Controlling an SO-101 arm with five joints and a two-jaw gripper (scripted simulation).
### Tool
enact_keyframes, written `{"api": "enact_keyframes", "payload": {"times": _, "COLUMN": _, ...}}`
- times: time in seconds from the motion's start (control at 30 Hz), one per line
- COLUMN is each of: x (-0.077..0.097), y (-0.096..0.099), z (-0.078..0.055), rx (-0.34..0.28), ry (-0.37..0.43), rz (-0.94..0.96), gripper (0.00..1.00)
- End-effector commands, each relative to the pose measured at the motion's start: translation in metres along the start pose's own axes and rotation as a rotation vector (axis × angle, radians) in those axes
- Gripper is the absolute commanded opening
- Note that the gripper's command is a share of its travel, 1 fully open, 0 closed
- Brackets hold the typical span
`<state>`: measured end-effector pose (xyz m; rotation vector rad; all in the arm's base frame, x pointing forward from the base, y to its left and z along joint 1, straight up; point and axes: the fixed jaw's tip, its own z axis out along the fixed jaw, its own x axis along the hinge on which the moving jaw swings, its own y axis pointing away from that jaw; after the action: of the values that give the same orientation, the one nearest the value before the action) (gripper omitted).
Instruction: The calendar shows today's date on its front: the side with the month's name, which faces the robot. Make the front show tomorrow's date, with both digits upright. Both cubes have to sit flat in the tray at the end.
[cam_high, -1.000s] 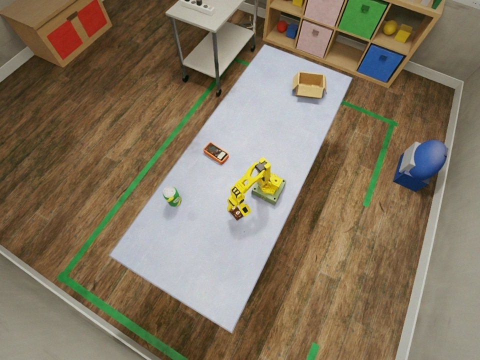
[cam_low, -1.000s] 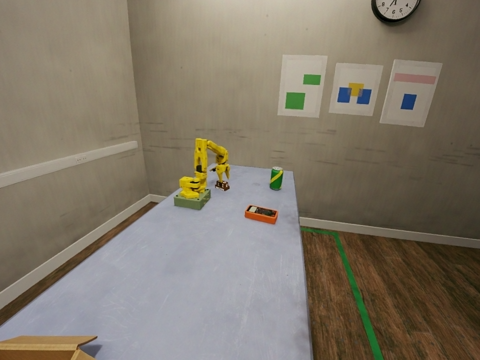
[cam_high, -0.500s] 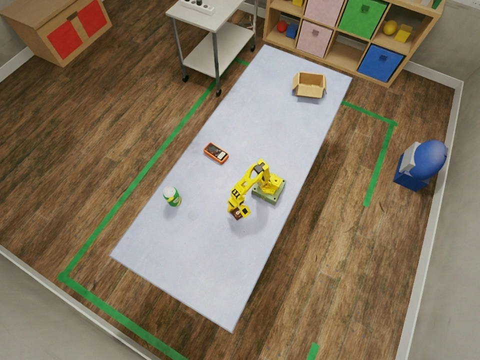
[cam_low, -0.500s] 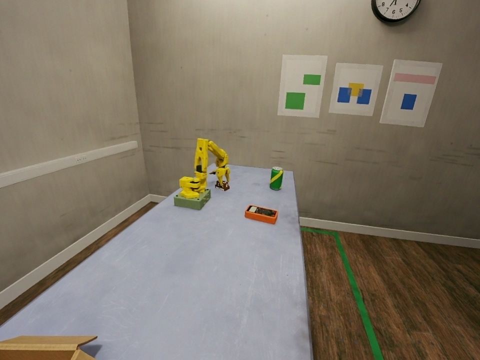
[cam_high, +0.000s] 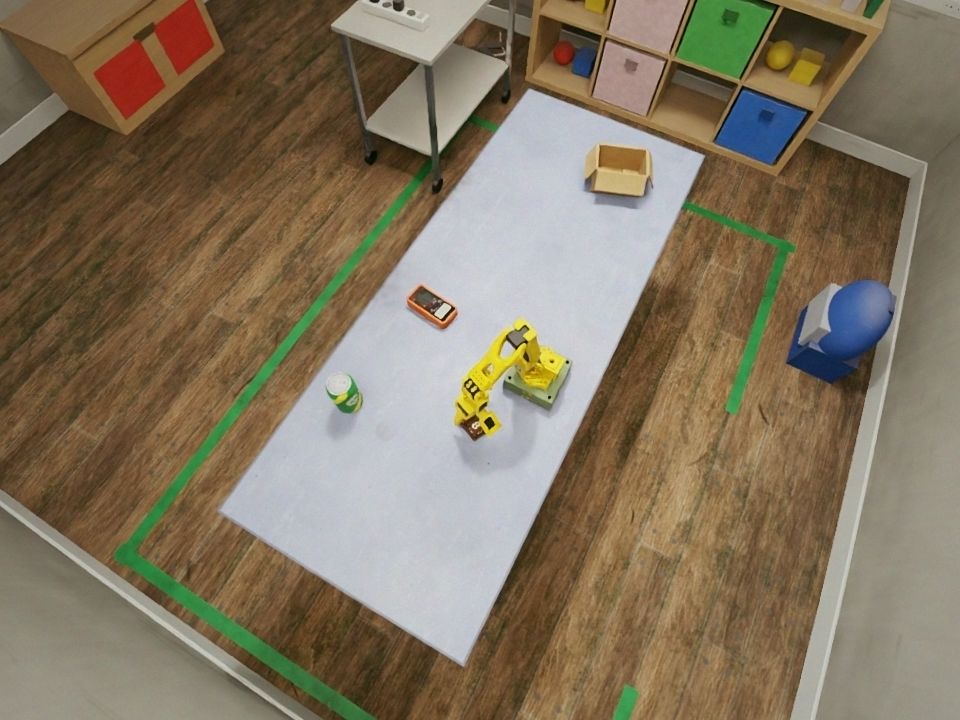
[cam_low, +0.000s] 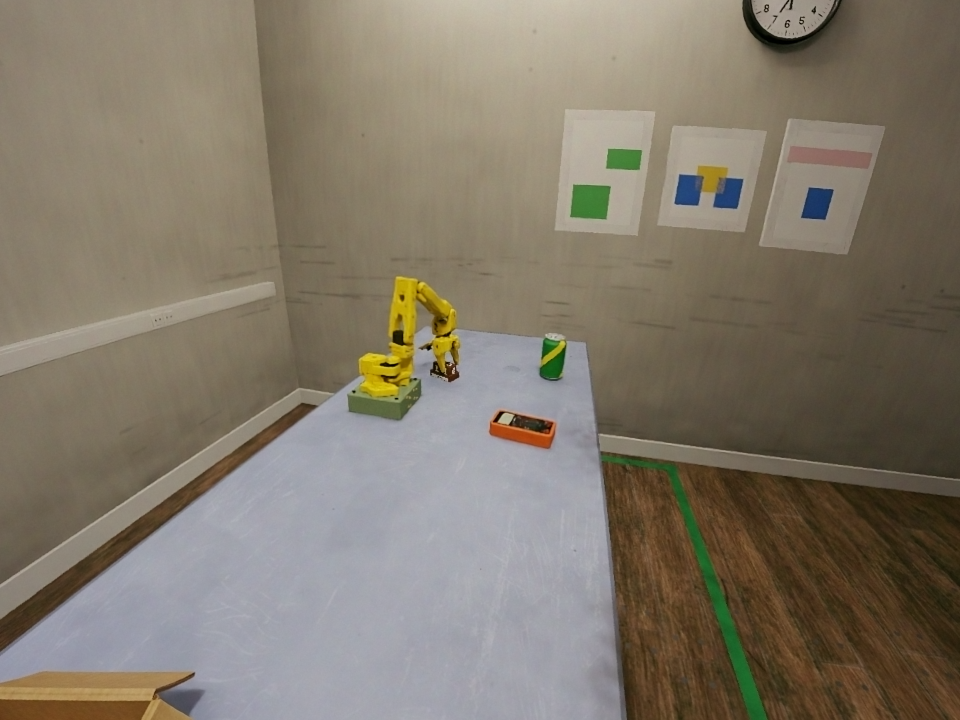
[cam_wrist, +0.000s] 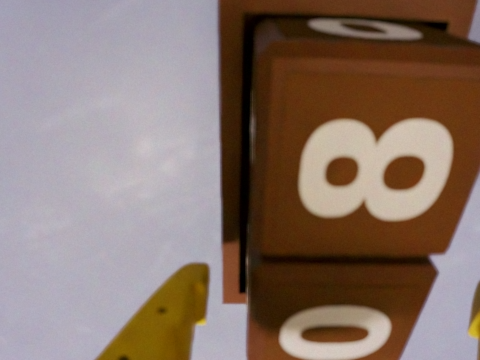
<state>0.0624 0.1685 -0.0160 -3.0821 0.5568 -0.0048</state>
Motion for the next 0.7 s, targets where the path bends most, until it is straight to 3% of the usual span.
{"api": "enact_keyframes", "payload": {"times": 0.0, "x": 0.0017, "y": 0.0043, "z": 0.0037, "rx": -0.021, "ry": -0.001, "rz": 0.020, "gripper": 0.35}}
{"api": "enact_keyframes", "payload": {"times": 0.67, "x": 0.0018, "y": -0.0013, "z": 0.0038, "rx": -0.021, "ry": -0.001, "rz": 0.020, "gripper": 0.27}}
